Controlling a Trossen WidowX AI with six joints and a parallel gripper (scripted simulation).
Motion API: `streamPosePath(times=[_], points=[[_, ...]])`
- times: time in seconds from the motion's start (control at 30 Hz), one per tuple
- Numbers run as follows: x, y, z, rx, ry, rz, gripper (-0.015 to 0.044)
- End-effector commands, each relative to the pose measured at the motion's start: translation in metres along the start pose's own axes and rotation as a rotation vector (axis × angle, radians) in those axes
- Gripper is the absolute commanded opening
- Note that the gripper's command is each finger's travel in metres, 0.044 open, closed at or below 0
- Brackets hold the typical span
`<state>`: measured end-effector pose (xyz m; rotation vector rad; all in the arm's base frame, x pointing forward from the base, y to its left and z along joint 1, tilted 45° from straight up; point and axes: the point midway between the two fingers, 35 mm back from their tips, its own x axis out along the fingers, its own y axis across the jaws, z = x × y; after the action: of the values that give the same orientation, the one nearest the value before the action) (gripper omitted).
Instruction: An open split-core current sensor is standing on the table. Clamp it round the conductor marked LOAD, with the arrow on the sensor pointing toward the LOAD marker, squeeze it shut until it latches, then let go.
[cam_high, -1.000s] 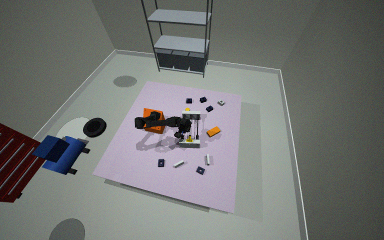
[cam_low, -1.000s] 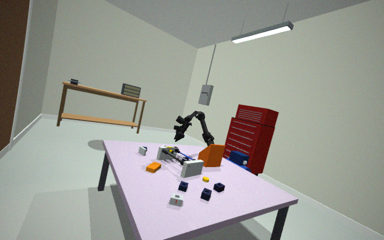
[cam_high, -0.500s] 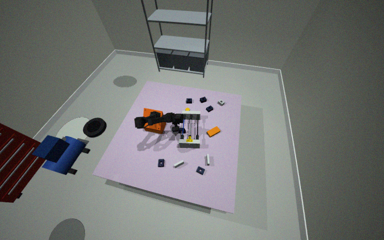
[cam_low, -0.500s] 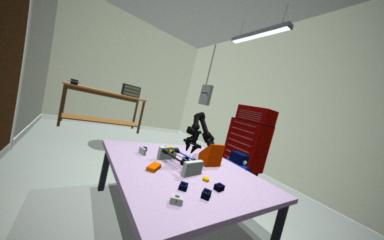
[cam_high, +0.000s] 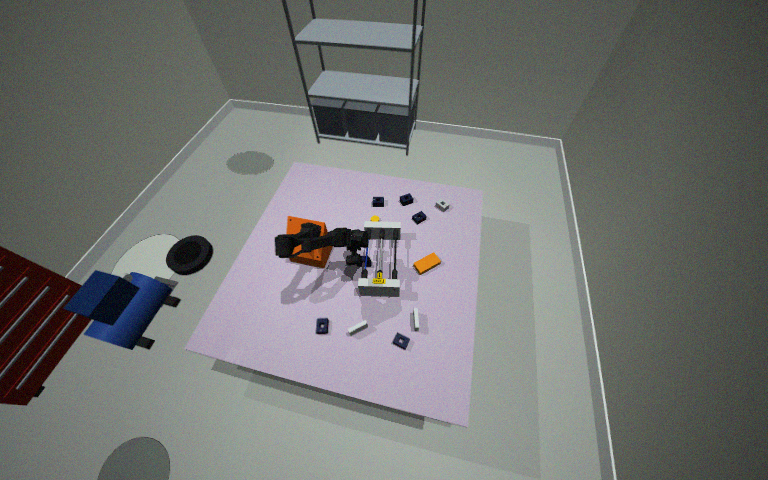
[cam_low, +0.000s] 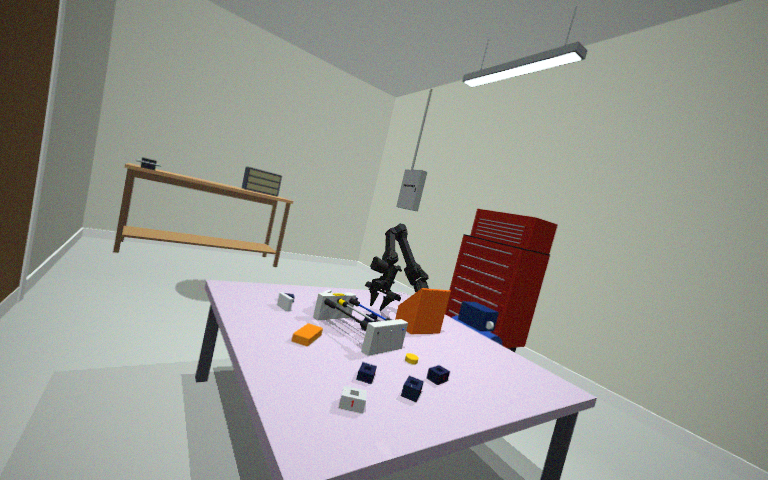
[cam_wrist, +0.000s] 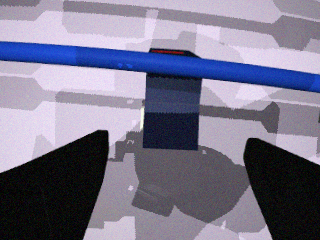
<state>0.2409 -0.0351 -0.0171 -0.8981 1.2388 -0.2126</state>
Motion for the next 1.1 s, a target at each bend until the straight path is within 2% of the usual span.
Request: streamPosePath(times=[0.0,0.73,0.9,1.07], points=[[0.006,0.001,-0.001,-0.006,0.003,0.004,0.0286],[0.040,0.000,-0.005,-0.008,0.003,-0.002,0.0286],[0.036,-0.001,-0.003,-0.002,0.001,-0.004,0.0155],[0.036,-0.001,-0.003,-0.002,0.001,-0.004,0.0121]])
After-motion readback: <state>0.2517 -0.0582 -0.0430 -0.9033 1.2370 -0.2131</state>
